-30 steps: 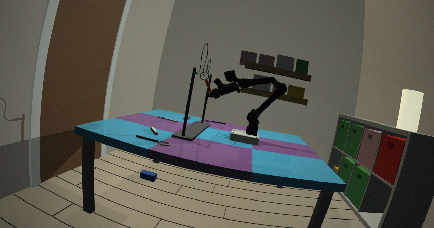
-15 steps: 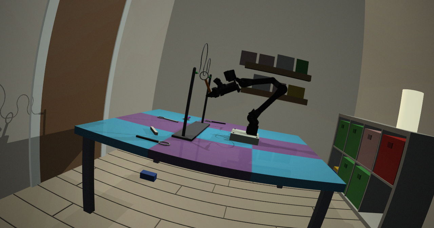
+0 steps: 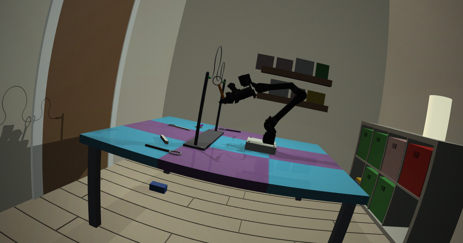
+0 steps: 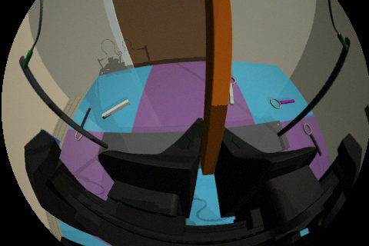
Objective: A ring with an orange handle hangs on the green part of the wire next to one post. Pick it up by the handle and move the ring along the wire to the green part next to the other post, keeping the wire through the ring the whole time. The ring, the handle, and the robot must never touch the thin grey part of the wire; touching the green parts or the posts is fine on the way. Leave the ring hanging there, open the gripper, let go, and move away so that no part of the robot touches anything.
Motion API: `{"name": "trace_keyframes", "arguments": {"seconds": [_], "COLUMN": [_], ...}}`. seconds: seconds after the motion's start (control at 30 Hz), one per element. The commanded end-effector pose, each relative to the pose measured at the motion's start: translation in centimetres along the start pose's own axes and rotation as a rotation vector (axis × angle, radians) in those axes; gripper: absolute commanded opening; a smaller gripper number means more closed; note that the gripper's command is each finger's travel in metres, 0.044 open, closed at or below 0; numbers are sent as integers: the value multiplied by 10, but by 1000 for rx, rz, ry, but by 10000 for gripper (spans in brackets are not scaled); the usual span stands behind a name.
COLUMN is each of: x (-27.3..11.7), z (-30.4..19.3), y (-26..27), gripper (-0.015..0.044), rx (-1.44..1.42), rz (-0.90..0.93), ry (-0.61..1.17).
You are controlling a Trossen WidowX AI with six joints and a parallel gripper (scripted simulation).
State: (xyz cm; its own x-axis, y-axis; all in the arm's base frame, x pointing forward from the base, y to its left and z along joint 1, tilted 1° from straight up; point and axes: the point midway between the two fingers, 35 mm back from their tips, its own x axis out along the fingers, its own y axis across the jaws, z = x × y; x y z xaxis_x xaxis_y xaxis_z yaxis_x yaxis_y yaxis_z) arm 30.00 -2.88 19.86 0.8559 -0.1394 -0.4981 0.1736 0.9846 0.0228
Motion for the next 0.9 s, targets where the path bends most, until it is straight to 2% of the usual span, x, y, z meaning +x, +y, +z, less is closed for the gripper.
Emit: {"name": "trace_keyframes", "arguments": {"seconds": [0.0,0.87], "x": [-1,-21], "z": [1,20], "y": [6,82], "gripper": [-150,-150], "rx": [30,470], "rz": [11,262], "ry": [0,52]}}
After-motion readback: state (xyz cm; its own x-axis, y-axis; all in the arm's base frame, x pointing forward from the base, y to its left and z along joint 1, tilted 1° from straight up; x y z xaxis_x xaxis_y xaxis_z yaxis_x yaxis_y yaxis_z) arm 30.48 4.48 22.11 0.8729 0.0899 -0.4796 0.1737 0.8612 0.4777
